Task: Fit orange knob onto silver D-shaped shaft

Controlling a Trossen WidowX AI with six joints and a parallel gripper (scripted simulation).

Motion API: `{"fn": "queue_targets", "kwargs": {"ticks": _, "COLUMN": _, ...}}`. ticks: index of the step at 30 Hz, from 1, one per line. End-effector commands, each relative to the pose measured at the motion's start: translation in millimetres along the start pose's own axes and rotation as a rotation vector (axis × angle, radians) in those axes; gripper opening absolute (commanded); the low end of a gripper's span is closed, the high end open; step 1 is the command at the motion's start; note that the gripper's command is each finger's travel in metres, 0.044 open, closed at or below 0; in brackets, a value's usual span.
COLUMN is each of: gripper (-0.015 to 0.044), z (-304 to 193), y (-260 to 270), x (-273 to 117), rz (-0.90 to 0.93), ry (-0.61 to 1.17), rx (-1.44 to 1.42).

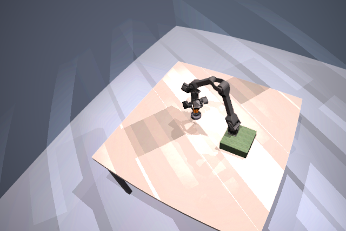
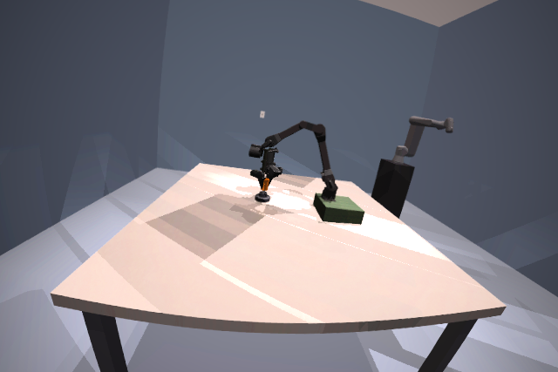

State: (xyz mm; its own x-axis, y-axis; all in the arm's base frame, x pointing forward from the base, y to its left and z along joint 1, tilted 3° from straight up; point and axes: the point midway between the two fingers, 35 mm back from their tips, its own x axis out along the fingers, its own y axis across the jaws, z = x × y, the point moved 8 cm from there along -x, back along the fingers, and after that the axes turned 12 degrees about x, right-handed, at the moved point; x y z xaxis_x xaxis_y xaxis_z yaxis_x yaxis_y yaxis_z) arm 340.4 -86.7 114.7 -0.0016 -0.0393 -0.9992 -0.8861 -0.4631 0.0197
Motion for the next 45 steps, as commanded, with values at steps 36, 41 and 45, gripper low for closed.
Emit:
{"fn": "queue_targets", "kwargs": {"ticks": 36, "gripper": 0.0, "z": -4.3, "y": -4.4, "x": -3.0, "rz": 0.0, "ry": 0.003, "rx": -0.212}}
{"fn": "queue_targets", "kwargs": {"ticks": 41, "gripper": 0.0, "z": -4.1, "y": -4.2, "x": -1.3, "rz": 0.0, "ry": 0.003, "rx": -0.212}}
{"fn": "queue_targets", "kwargs": {"ticks": 45, "gripper": 0.0, "z": -3.7, "y": -3.7, "x": -1.5, "rz": 0.0, "ry": 0.003, "rx": -0.212}}
